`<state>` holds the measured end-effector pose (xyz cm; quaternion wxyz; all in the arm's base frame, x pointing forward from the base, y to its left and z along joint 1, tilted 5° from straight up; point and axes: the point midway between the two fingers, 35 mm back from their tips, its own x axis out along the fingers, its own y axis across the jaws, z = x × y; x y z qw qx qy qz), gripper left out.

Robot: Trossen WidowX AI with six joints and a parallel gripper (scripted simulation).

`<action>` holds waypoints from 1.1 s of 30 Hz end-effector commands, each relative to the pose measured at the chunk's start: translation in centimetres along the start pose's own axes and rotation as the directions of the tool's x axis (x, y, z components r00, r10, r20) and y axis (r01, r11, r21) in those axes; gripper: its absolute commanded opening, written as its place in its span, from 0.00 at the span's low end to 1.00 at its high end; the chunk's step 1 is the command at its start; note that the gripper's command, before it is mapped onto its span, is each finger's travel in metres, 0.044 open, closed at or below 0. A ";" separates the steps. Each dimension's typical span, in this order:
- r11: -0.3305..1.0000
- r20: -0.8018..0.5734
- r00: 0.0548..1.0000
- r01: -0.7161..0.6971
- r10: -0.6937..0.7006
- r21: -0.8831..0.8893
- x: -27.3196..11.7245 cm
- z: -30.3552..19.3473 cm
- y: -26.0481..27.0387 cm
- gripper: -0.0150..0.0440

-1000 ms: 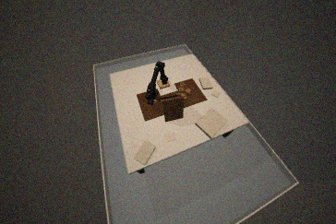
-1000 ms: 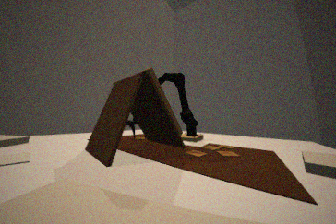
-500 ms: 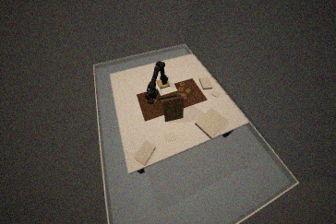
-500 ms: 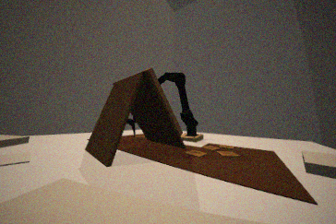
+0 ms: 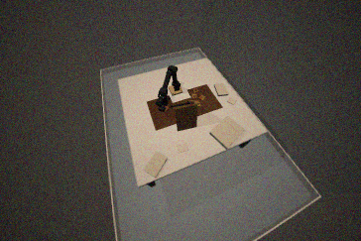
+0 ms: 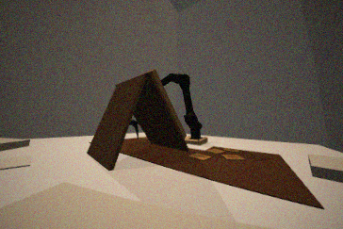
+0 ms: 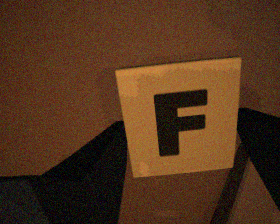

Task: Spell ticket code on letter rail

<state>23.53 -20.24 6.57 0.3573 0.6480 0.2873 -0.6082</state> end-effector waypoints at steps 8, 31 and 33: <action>1.000 0.004 1.000 0.000 0.000 0.005 -0.7 0.0 0.0 0.25; 0.940 -0.032 0.987 -0.162 0.160 -0.300 -2.6 1.7 2.3 0.25; 0.918 -0.046 0.983 -0.185 0.180 -0.351 -2.8 1.6 2.6 0.25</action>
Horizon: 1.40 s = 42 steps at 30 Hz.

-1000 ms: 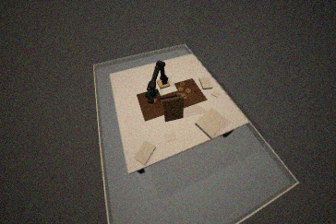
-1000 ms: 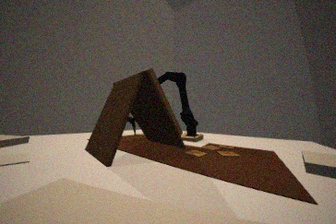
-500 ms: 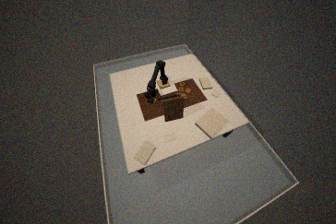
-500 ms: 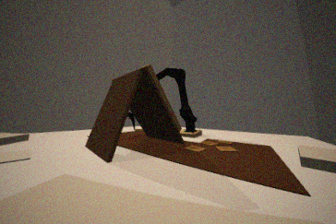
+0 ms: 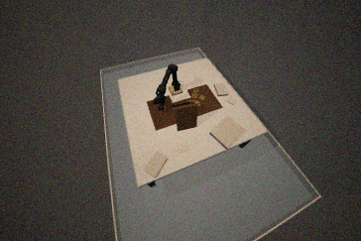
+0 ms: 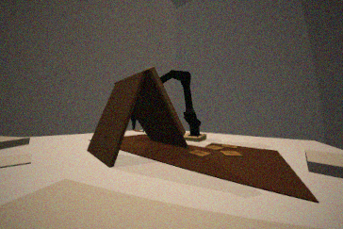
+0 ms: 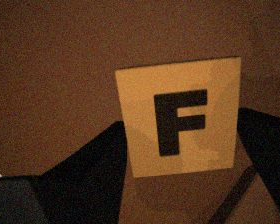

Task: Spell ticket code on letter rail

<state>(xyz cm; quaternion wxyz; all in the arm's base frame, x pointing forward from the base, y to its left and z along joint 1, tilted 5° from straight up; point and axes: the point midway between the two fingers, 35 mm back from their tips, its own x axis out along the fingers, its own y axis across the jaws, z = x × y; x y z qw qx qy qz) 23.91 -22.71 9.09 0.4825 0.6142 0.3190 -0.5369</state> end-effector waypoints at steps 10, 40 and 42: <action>0.916 -0.054 0.985 -0.171 0.163 -0.363 -1.6 0.1 2.5 0.25; 0.214 -0.161 0.859 -0.296 0.487 -0.931 -6.7 0.1 7.0 0.25; 0.154 -0.168 0.846 -0.281 0.505 -0.947 -7.1 0.1 7.3 0.25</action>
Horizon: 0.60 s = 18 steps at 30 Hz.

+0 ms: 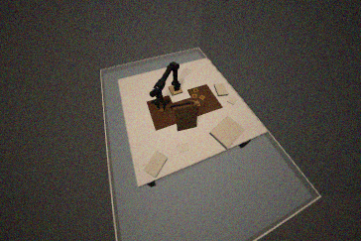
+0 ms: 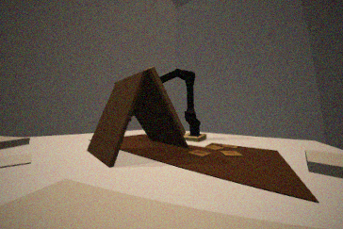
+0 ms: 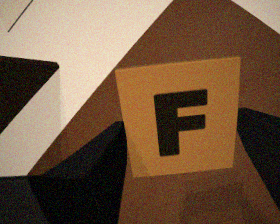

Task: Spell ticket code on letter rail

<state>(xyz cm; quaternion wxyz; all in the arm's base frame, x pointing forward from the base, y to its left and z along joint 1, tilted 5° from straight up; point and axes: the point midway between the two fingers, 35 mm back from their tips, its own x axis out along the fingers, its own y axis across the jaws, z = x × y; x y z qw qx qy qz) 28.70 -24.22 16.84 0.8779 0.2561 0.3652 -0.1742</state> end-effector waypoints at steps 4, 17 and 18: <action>0.970 0.071 0.996 -0.040 0.058 -0.238 -1.0 1.5 0.8 0.25; 0.817 0.166 0.975 -0.025 0.146 -0.575 -2.6 3.4 1.9 0.25; 0.817 0.166 0.975 -0.025 0.146 -0.575 -2.6 3.4 1.9 0.25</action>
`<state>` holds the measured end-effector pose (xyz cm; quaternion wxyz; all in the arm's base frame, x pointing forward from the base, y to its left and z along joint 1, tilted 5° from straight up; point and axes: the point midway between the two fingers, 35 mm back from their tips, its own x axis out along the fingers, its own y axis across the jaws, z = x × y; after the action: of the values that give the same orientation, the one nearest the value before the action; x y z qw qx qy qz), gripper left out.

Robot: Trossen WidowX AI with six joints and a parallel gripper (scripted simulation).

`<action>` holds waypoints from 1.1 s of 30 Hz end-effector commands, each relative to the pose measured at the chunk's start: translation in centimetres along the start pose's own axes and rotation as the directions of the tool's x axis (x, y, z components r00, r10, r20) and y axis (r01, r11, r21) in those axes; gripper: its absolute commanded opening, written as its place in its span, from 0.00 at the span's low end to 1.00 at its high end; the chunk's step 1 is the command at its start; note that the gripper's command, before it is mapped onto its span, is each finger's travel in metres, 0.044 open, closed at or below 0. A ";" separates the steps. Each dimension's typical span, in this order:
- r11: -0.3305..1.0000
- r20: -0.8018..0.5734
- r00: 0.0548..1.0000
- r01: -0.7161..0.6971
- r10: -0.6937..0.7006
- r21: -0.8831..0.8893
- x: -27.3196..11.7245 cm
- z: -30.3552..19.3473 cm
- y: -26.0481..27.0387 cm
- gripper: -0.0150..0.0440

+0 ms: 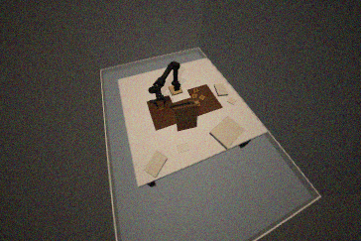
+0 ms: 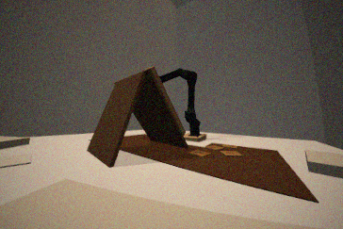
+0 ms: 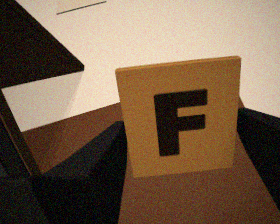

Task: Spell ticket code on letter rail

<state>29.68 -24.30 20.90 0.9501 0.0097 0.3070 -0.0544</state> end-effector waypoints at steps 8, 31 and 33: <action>0.998 0.023 1.000 -0.004 0.005 -0.064 -0.3 0.5 0.0 0.25; 0.998 0.023 1.000 -0.004 0.006 -0.063 -0.1 0.1 0.9 0.25; 0.998 0.023 1.000 -0.004 0.006 -0.063 -0.1 0.1 1.0 0.25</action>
<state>29.82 -23.55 21.36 0.9542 -0.0241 0.2953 -0.0408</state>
